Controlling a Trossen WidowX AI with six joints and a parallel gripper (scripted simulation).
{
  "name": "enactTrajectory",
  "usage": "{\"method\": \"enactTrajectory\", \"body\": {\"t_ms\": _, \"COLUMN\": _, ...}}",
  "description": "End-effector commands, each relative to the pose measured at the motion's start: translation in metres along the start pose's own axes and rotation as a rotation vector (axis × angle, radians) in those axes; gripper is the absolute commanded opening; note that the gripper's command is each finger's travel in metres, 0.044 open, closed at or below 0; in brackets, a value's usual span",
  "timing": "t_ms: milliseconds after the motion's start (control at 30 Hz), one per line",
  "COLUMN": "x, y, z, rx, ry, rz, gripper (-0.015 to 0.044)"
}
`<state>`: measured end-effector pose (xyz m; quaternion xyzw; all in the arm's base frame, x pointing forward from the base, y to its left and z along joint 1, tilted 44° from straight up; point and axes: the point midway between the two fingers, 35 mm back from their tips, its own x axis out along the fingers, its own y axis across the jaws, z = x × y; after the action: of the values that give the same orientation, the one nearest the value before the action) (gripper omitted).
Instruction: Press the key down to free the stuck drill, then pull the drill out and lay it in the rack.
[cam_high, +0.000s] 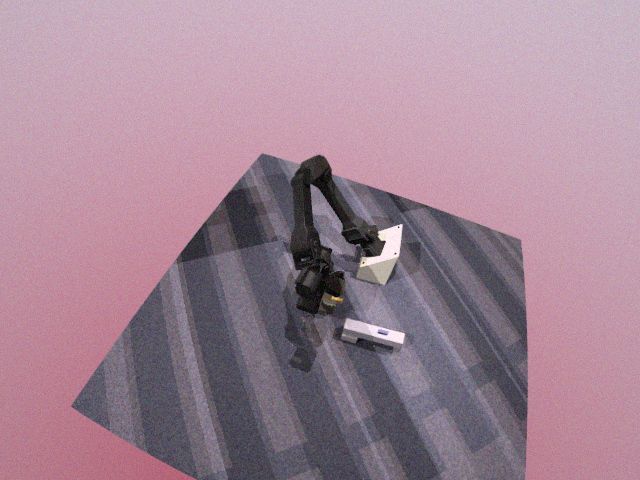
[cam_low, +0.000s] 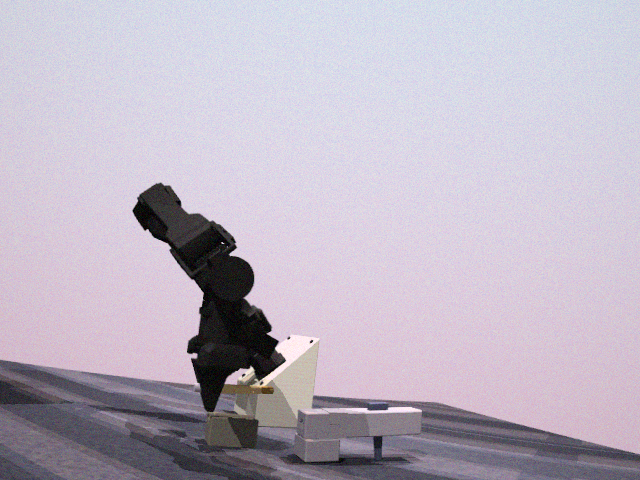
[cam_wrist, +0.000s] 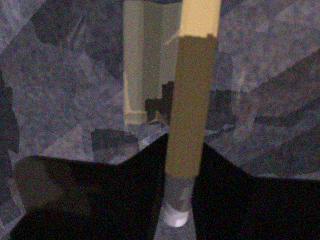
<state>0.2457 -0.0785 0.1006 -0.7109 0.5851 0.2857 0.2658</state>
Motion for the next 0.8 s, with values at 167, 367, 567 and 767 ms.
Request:
{"method": "enactTrajectory", "body": {"t_ms": 167, "x": -0.005, "y": 0.012, "z": -0.007, "rx": 0.001, "ry": 0.000, "rz": -0.007, "gripper": 0.0000}}
{"method": "enactTrajectory", "body": {"t_ms": 367, "x": -0.007, "y": 0.017, "z": -0.011, "rx": 0.001, "ry": 0.000, "rz": -0.006, "gripper": 0.0000}}
{"method": "enactTrajectory", "body": {"t_ms": 567, "x": 0.006, "y": 0.016, "z": -0.010, "rx": 0.001, "ry": 0.001, "rz": -0.007, "gripper": 0.0000}}
{"method": "enactTrajectory", "body": {"t_ms": 767, "x": 0.017, "y": 0.016, "z": -0.011, "rx": 0.001, "ry": 0.001, "rz": -0.007, "gripper": 0.0000}}
